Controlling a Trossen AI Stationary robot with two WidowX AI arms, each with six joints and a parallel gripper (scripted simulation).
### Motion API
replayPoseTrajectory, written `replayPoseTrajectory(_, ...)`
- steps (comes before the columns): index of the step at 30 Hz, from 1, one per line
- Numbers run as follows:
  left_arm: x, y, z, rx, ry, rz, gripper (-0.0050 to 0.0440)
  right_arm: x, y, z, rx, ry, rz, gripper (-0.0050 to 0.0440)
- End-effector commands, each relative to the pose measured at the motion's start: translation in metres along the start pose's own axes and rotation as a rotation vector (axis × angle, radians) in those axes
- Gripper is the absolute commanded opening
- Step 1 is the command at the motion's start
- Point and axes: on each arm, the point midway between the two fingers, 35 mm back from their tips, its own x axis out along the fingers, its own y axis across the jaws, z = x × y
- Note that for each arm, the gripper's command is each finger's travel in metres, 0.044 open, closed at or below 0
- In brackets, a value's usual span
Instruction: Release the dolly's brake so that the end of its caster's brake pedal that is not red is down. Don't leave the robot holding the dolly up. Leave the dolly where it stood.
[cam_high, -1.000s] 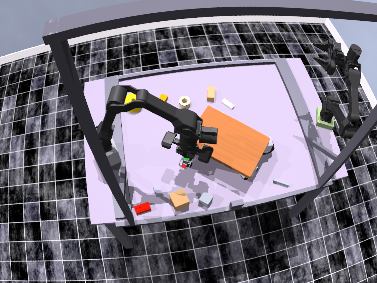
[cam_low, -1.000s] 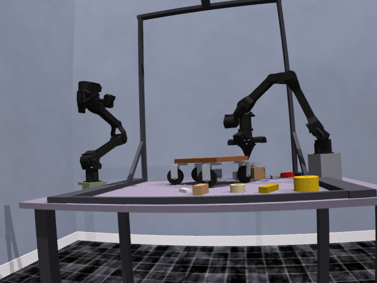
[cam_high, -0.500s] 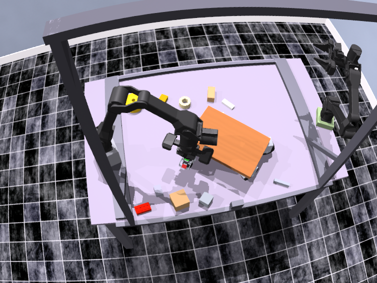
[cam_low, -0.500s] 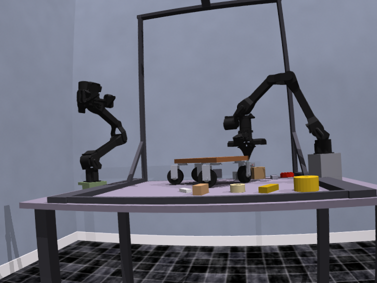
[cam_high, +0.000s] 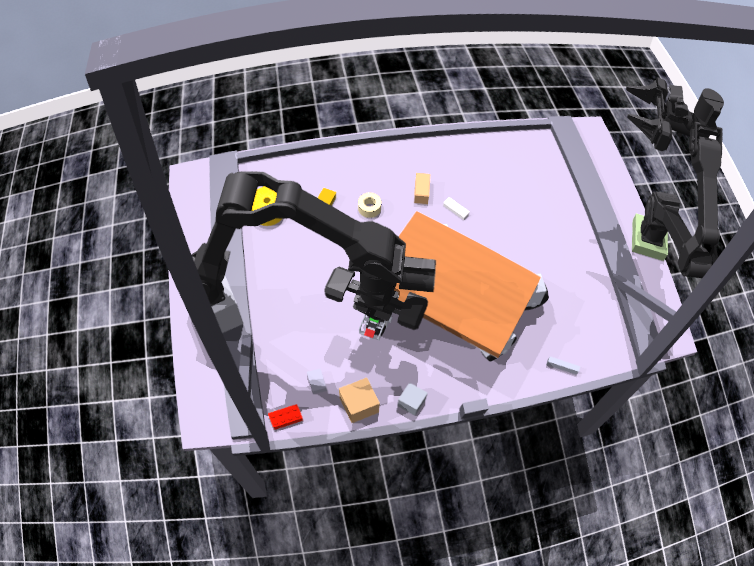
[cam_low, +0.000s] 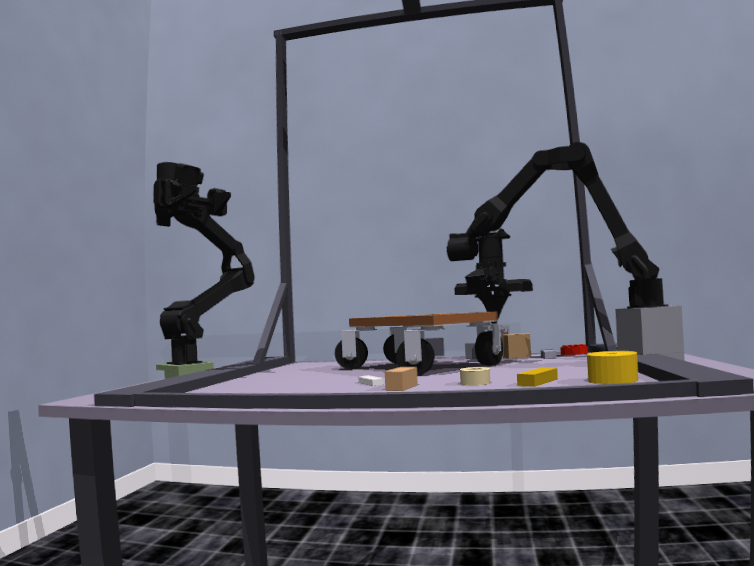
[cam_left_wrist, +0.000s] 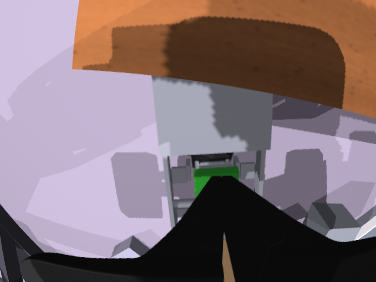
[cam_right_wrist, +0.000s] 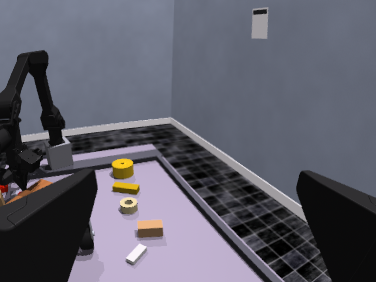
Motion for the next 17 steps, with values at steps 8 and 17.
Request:
replayPoseTrajectory(8,-0.027,-0.007,0.005,-0.001,-0.012,-0.033,-0.005,0.0,0.001,0.0,0.002,-0.001,0.004,0.044)
replayPoseTrajectory(17,-0.031,0.0,0.001,-0.003,0.001,0.005,-0.005,0.0,0.001,0.0,0.002,-0.001,0.004,0.044)
